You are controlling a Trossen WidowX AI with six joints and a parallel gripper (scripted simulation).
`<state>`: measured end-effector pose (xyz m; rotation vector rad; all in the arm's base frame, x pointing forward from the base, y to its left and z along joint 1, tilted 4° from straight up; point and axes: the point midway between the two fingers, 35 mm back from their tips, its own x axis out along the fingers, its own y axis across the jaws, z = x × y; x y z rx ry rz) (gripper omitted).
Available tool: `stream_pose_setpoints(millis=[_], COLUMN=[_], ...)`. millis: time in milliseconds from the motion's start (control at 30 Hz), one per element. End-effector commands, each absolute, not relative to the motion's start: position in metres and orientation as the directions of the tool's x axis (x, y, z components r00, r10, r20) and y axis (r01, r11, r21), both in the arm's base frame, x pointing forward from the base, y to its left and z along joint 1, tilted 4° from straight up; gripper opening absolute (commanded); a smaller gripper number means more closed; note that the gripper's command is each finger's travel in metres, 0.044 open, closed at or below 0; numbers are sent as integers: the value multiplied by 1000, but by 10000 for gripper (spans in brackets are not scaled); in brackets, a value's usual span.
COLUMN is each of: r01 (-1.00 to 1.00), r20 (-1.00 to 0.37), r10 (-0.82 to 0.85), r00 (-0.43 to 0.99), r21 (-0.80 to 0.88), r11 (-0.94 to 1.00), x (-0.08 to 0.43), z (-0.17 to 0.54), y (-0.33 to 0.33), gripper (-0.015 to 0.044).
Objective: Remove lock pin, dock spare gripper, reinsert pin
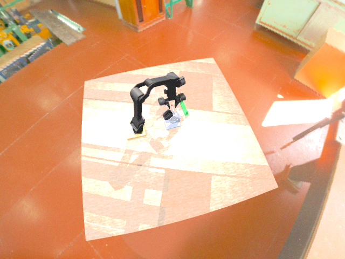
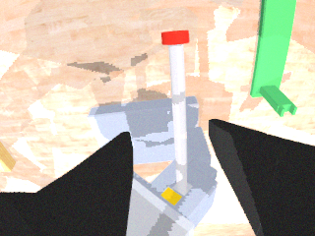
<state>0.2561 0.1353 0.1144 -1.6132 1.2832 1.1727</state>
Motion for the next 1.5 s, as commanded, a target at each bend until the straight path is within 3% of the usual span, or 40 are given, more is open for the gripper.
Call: stream_pose_setpoints(millis=[0, 633, 933, 1467], r01=[-977, -975, -975, -975], r20=[-955, -952, -952, -952], r10=[-287, -294, -295, -295], r00=[77, 79, 80, 80], r21=[-14, -13, -13, -13], r11=[-215, -221, -222, -222], x=[254, 246, 247, 247], z=[122, 155, 149, 149], y=[142, 166, 160, 160], gripper=[200, 200, 436, 440])
